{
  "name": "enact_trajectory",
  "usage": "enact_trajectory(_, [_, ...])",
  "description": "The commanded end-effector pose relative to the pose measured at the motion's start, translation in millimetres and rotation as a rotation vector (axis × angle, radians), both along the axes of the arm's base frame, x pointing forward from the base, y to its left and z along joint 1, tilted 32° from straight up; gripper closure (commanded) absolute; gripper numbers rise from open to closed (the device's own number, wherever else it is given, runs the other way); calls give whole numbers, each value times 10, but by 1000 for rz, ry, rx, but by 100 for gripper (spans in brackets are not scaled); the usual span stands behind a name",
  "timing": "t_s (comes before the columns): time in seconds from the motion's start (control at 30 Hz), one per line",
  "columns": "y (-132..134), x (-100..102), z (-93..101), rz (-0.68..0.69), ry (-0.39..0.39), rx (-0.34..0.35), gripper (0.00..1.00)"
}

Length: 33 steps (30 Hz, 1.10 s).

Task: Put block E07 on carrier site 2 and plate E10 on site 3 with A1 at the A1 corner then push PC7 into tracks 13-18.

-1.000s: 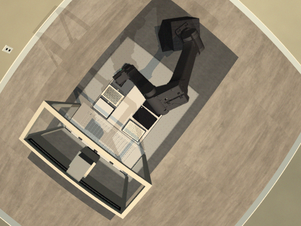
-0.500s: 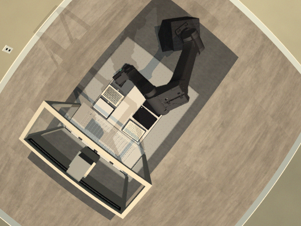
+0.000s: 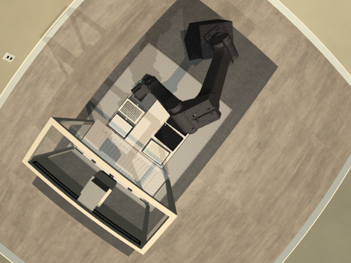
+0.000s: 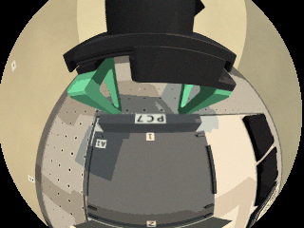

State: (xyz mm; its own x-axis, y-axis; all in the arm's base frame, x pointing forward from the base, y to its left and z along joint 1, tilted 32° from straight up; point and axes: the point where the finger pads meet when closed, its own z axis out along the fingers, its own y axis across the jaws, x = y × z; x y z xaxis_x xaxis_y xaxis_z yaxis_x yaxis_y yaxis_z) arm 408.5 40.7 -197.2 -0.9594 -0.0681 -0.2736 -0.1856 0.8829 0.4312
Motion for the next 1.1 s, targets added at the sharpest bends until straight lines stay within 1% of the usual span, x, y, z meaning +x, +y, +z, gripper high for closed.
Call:
enact_trajectory(0.0, [-6, 431, 271, -9, -92, -1, 20])
enact_trajectory(0.6, [-1, 501, 302, -8, -96, -2, 20])
enact_trajectory(1.07, [-74, 556, 319, -7, -104, -6, 20])
